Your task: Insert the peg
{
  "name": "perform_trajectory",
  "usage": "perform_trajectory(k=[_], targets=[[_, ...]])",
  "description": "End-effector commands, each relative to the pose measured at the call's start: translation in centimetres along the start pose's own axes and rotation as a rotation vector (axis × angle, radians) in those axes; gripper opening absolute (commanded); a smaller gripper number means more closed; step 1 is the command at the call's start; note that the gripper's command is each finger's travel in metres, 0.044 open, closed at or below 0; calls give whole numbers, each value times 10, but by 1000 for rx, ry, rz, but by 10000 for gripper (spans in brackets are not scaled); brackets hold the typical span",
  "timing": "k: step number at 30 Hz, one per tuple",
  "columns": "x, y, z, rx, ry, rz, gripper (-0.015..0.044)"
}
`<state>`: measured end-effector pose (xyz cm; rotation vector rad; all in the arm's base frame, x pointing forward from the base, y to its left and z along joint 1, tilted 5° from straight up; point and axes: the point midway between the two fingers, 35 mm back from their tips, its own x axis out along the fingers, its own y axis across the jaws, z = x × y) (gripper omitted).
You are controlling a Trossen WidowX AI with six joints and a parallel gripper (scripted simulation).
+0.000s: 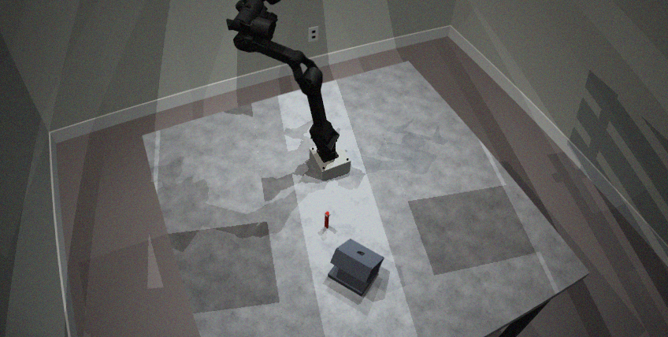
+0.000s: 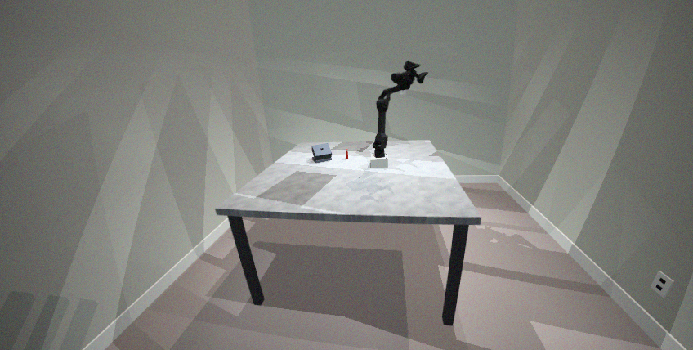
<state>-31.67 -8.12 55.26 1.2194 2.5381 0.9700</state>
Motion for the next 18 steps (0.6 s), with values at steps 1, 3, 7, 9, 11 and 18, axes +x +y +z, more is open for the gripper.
perform_trajectory(k=[1, 3, 7, 9, 11, 18], targets=[[-1, 0, 0, -2, 3, -1, 426], [-6, 0, -3, -16, 24, -7, 440], [-21, -3, -12, -54, 92, -26, 440], [-28, -7, -17, -67, 123, -37, 440], [-35, -9, -22, -83, 158, -41, 440], [-67, -21, -42, -146, 313, -63, 440]])
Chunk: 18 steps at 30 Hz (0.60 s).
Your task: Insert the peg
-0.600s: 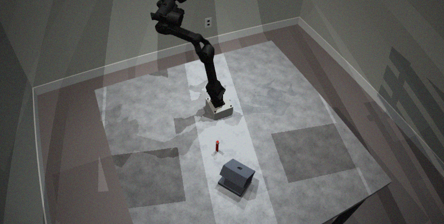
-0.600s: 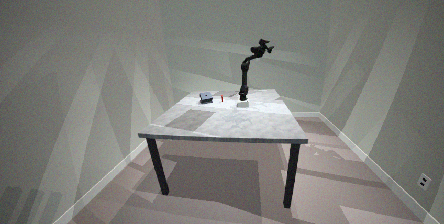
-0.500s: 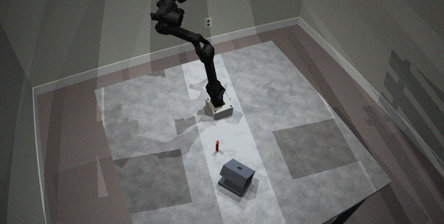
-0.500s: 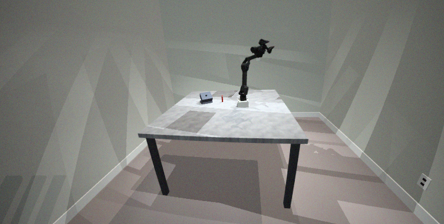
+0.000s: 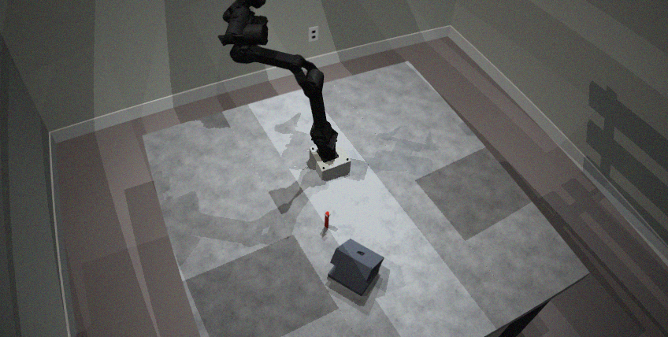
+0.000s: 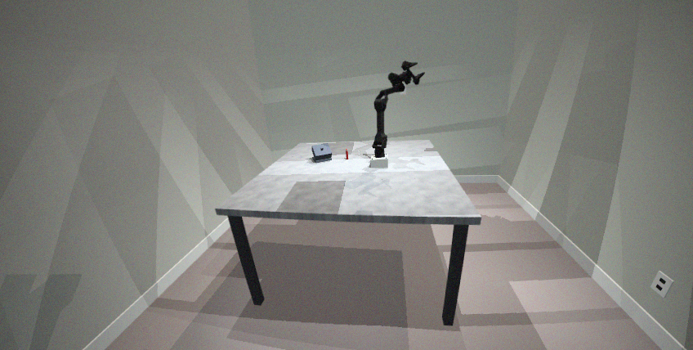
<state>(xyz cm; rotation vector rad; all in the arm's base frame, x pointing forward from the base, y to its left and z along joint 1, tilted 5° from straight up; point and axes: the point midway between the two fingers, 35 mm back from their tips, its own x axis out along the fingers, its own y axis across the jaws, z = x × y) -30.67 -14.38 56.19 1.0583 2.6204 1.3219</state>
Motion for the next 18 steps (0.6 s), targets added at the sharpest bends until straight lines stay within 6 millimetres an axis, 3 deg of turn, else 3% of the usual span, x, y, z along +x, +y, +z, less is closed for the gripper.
perform_trajectory(k=[1, 18], targets=[[-17, -6, -16, -22, 89, -21, 440], [-101, -33, -69, -47, 422, -152, 440]])
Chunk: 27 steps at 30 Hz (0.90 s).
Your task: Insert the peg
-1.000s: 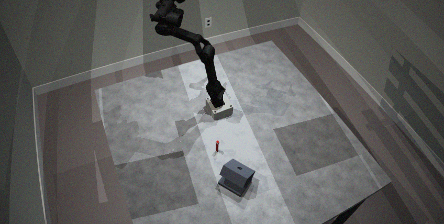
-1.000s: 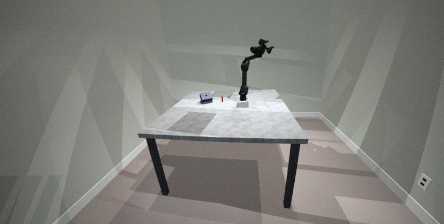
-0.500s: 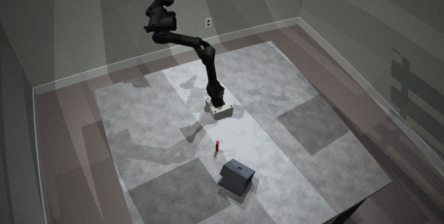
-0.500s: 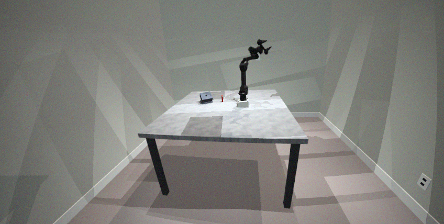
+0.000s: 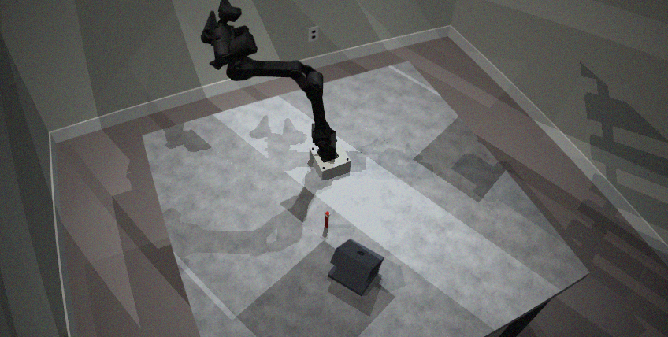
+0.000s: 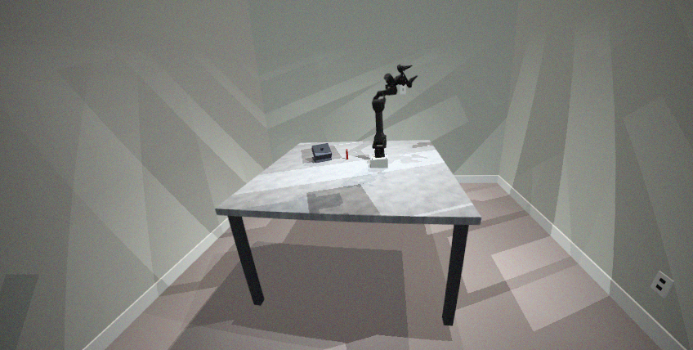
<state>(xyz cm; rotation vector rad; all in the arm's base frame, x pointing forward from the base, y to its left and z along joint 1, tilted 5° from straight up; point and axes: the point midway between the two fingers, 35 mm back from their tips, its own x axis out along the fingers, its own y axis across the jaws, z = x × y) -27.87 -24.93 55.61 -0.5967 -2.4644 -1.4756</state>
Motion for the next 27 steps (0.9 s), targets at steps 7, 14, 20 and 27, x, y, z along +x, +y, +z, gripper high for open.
perform_trajectory(k=[7, 14, 20, 27], targets=[[-39, -16, -39, -3, 187, -75, 440], [-77, -33, -69, -18, 346, -151, 440], [-113, -44, -88, -26, 473, -215, 440], [-161, -57, -107, -36, 628, -299, 440]])
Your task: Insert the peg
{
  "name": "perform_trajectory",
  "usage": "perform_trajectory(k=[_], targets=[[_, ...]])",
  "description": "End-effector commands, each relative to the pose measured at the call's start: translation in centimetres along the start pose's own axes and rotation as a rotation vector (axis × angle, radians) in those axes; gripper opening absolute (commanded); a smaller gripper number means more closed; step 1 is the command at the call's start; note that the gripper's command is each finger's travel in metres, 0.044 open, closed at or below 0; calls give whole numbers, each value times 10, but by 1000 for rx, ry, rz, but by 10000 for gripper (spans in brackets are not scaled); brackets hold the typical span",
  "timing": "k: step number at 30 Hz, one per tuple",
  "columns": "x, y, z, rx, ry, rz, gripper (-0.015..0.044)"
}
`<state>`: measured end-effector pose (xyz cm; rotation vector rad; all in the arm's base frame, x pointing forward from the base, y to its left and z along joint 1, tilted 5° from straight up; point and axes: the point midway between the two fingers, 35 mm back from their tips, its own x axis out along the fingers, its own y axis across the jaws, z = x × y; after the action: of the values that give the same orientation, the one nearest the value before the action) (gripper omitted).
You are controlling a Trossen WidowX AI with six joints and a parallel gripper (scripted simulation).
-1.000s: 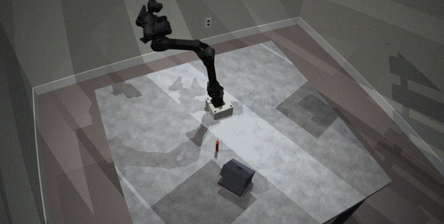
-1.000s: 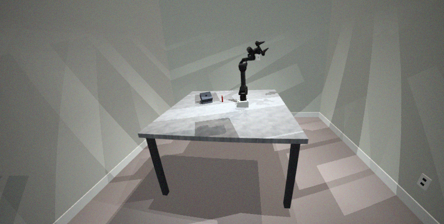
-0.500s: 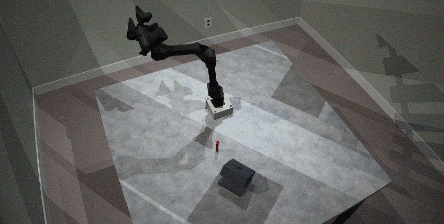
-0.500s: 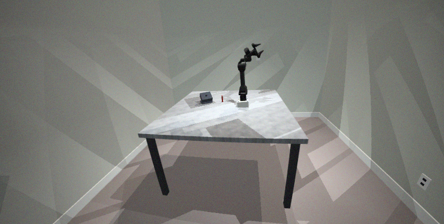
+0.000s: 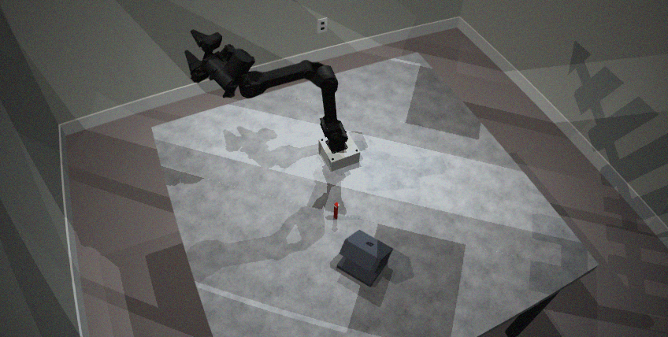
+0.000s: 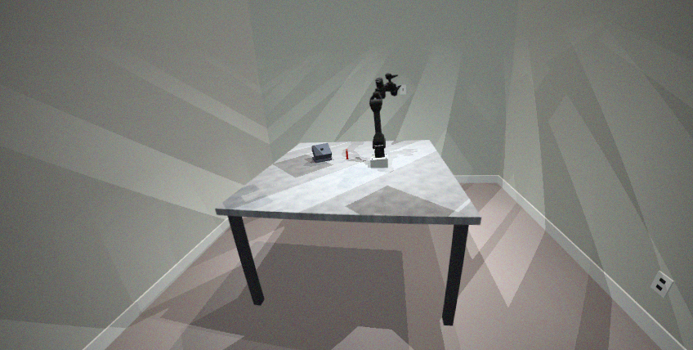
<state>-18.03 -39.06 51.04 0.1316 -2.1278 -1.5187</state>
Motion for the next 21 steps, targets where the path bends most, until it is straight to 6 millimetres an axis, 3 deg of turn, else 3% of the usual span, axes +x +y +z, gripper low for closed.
perform_trajectory(k=[1, 11, 21], targets=[[-17, -12, -24, 0, 98, -51, 440], [-69, -46, -77, -14, 327, -192, 440], [-135, -77, -117, -35, 547, -345, 440]])
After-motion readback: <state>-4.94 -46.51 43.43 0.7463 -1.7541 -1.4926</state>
